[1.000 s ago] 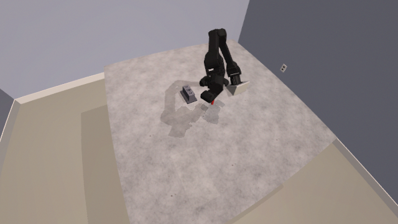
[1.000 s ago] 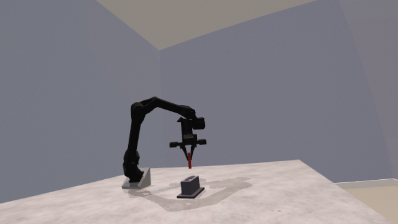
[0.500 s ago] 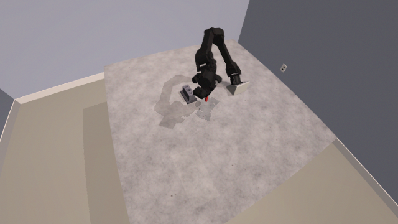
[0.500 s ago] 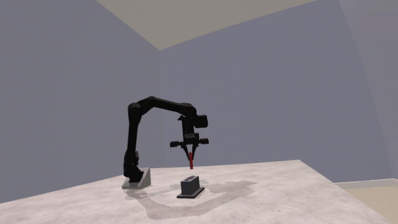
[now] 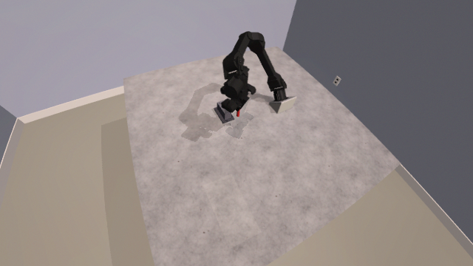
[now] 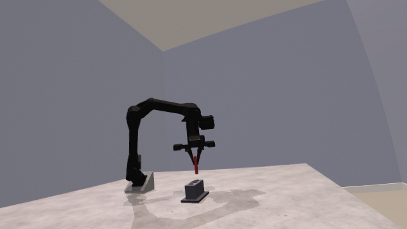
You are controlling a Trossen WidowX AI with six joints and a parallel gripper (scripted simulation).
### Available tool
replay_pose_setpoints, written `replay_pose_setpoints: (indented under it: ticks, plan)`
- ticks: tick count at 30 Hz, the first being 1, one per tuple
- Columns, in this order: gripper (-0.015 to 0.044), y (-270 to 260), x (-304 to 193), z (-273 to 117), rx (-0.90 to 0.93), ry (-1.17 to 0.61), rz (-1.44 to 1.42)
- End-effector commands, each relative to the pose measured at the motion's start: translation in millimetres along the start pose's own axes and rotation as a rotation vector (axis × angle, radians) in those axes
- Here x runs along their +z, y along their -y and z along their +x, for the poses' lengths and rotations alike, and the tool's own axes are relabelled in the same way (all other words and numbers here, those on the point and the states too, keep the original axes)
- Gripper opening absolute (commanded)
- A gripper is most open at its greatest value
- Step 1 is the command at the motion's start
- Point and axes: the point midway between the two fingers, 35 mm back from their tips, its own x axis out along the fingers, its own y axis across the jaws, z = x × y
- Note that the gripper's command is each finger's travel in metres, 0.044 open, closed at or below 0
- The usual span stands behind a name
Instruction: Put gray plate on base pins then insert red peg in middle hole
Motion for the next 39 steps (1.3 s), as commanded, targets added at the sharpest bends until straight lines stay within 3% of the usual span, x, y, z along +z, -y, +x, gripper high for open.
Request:
replay_pose_setpoints:
  ticks: [1,28,39]
  plan:
    - [0.0,-0.4,12.6,-2.7,0.009,0.003,0.002]
    - [0.0,11.6,96.1,-2.9,0.001,0.036,0.005]
    - [0.0,13.3,100.2,-2.9,-0.001,0.038,0.005]
